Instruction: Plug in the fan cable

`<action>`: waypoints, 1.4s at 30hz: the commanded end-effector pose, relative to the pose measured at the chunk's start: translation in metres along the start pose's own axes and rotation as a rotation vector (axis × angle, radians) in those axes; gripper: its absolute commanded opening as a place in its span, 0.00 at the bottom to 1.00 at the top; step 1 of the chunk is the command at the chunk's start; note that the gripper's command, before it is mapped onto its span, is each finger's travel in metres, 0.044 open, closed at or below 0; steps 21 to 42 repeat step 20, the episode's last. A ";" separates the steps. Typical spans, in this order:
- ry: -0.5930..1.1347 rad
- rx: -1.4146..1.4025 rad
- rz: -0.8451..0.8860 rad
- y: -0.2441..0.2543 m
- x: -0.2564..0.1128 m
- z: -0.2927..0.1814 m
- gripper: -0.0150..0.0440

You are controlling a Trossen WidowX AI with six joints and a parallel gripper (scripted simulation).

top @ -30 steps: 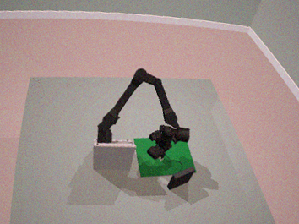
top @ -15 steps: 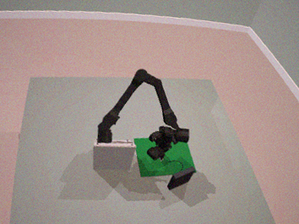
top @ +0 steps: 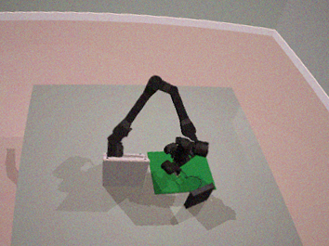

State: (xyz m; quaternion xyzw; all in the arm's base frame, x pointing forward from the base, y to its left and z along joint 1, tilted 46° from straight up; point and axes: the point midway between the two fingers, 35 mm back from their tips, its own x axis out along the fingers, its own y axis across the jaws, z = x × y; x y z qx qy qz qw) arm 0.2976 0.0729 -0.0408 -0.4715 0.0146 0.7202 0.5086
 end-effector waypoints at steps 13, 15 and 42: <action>0.018 -0.005 -0.013 -0.002 -0.048 0.048 0.69; 0.017 -0.004 -0.013 0.002 -0.047 0.070 0.69; 0.013 -0.002 -0.014 0.017 -0.043 0.114 0.69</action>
